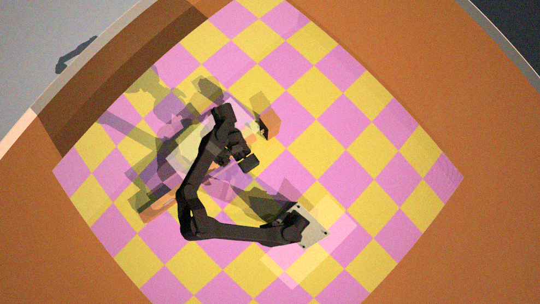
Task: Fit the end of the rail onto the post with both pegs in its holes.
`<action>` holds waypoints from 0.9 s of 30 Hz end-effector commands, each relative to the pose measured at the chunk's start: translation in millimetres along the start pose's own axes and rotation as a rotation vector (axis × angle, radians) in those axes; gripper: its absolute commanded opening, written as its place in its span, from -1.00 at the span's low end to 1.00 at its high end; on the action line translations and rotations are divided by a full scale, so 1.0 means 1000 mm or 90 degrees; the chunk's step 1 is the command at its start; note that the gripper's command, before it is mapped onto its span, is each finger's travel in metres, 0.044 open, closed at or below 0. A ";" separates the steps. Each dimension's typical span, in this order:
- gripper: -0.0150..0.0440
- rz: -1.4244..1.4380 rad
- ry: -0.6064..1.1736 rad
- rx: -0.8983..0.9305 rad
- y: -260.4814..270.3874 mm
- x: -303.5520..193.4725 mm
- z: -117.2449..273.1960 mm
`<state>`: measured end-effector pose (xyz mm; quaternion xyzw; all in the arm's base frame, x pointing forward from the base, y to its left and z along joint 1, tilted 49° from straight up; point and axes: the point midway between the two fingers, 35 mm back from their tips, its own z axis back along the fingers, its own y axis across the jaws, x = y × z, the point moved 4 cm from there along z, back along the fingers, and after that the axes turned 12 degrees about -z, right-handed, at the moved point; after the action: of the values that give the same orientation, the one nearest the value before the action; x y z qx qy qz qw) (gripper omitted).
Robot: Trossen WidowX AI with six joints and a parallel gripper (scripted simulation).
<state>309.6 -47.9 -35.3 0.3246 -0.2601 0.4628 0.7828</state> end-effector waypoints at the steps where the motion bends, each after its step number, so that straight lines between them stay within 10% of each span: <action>1: -0.49 0.000 0.001 -0.004 -0.001 -0.003 0.002; 27: -0.49 0.001 0.001 -0.004 -0.003 -0.011 0.003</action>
<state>307.7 -54.4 -40.7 0.3232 -0.2598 0.4640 0.7828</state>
